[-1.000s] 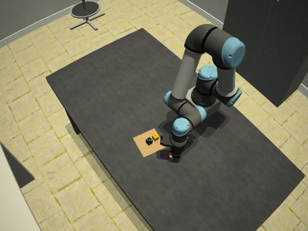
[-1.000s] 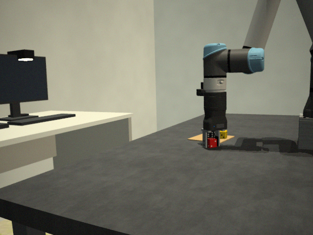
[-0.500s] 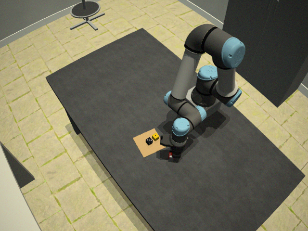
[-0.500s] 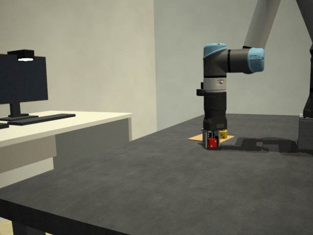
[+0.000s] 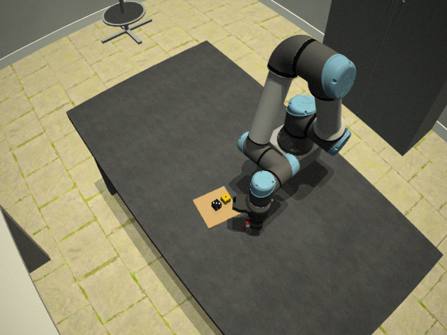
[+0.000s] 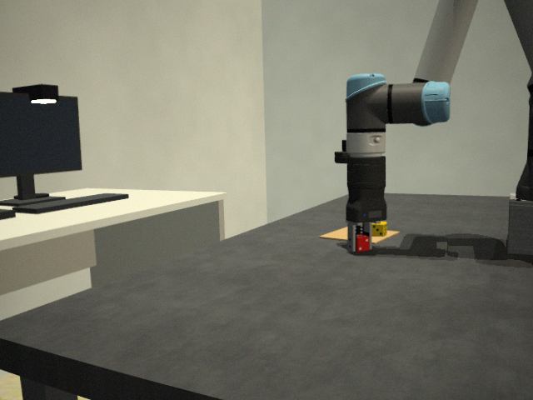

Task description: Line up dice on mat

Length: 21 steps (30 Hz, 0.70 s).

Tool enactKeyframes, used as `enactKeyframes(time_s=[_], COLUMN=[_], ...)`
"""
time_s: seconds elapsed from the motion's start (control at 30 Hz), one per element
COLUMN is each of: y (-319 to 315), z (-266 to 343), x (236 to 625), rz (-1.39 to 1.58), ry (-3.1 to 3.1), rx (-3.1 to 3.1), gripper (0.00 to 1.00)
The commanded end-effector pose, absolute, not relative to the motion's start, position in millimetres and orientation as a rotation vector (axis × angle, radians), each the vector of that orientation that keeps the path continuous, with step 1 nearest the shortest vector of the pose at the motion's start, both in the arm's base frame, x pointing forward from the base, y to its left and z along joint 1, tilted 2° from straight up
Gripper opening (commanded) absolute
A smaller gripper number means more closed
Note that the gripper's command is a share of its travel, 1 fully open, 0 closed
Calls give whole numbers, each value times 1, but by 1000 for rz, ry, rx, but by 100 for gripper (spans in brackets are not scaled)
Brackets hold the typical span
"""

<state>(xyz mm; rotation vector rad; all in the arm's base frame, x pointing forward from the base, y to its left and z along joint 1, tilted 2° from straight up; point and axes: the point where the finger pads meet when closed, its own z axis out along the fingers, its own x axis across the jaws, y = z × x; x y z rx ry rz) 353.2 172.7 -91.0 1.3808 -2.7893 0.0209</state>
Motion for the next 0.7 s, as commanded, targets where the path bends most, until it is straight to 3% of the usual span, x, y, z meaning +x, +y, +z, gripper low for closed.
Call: enactKeyframes(time_s=[0.0,0.67], y=[173,173], z=[-91,-91], x=[354,354], rz=[21,21], ry=[-2791,-2791], rx=[1381,1381], gripper=[57,57])
